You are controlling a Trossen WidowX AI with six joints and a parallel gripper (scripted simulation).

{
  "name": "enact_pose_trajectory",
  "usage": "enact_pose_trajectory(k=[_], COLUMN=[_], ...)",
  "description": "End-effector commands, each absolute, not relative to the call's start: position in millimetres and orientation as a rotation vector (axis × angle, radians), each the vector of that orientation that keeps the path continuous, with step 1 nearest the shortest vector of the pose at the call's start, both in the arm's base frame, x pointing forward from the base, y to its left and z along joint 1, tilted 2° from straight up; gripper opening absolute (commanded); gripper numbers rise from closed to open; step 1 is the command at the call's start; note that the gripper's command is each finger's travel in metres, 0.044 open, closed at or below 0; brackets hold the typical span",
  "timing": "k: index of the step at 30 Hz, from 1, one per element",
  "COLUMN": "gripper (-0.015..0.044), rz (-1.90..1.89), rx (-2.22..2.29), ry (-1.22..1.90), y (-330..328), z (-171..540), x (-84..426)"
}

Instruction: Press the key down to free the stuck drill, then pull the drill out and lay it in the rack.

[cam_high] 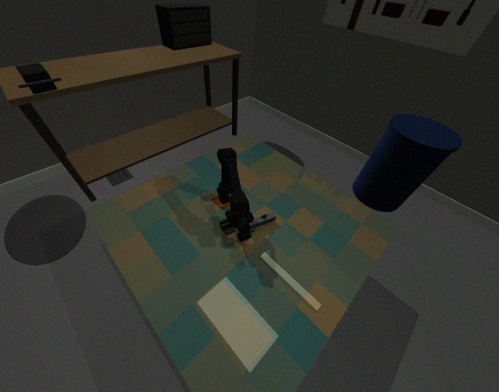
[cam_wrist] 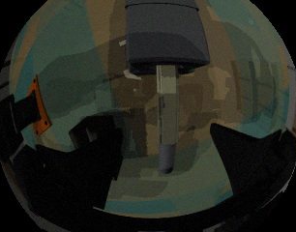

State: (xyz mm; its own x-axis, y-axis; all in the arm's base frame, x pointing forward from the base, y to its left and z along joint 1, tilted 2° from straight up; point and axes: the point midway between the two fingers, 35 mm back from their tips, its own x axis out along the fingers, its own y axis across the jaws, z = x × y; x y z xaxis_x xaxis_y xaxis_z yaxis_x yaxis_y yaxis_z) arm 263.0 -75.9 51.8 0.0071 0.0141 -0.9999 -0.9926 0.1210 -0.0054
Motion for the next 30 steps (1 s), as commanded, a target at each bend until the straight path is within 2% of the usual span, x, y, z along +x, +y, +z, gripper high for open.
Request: enact_pose_trajectory(k=[1,30], gripper=[0.044,0.044], rz=[1.124,1.124], rx=[-1.104,-1.103], ry=[1.254,1.254], y=[-73.9,-70.3], z=[49.5,47.1], x=[261.8,261.4])
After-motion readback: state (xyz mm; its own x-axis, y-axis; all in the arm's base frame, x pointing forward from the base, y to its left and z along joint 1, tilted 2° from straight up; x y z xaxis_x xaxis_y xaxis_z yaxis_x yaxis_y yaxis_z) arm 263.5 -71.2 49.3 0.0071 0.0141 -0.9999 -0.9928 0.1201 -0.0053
